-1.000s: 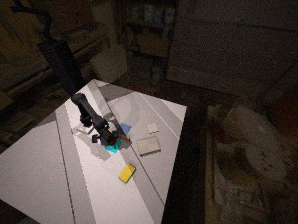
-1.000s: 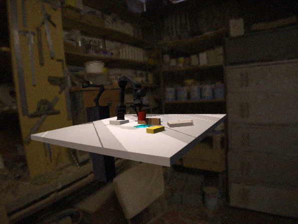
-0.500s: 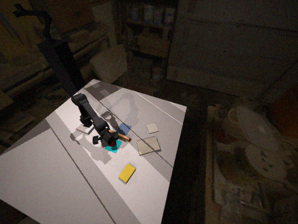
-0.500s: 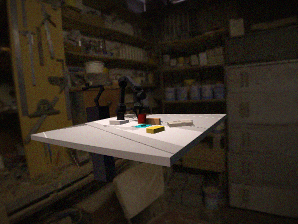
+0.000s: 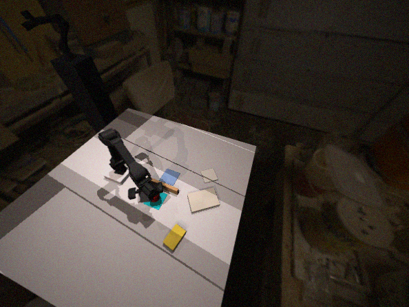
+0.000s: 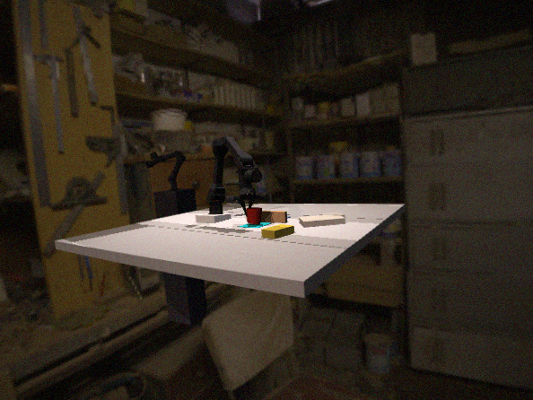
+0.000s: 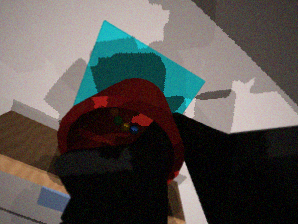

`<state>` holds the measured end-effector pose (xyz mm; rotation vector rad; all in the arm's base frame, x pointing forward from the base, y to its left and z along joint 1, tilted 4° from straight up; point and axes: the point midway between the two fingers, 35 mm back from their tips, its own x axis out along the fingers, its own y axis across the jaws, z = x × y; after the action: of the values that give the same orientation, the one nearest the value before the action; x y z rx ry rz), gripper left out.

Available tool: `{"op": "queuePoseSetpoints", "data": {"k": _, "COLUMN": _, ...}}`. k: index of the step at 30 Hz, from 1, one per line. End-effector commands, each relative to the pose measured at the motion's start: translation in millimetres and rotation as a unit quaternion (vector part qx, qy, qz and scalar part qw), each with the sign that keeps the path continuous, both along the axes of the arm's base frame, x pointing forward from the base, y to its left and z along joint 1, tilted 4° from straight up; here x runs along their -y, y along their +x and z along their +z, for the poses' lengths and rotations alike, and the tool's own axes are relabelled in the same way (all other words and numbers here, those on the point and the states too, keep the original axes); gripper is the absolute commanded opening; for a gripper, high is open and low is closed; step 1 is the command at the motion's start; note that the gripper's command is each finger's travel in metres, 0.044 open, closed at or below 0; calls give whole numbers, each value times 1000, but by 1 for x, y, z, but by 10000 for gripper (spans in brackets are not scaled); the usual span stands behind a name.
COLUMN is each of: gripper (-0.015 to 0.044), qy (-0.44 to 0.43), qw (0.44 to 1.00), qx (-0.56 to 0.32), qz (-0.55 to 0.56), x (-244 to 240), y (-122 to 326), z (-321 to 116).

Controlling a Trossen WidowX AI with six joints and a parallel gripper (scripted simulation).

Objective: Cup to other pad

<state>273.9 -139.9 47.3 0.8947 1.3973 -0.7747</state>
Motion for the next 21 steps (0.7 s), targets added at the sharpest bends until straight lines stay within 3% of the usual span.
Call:
{"op": "queuePoseSetpoints", "data": {"k": 1, "gripper": 0, "qy": 0, "qw": 1000, "qx": 0, "qz": 0, "x": 0, "y": 0, "z": 0}}
{"op": "queuePoseSetpoints", "data": {"k": 12, "gripper": 0, "qy": 0, "qw": 1000, "qx": 0, "qz": 0, "x": 0, "y": 0, "z": 0}}
{"op": "queuePoseSetpoints", "data": {"k": 17, "gripper": 128, "qy": 0, "qw": 1000, "qx": 0, "qz": 0, "x": 0, "y": 0, "z": 0}}
{"op": "queuePoseSetpoints", "data": {"k": 21, "gripper": 128, "qy": 0, "qw": 1000, "qx": 0, "qz": 0, "x": 0, "y": 0, "z": 0}}
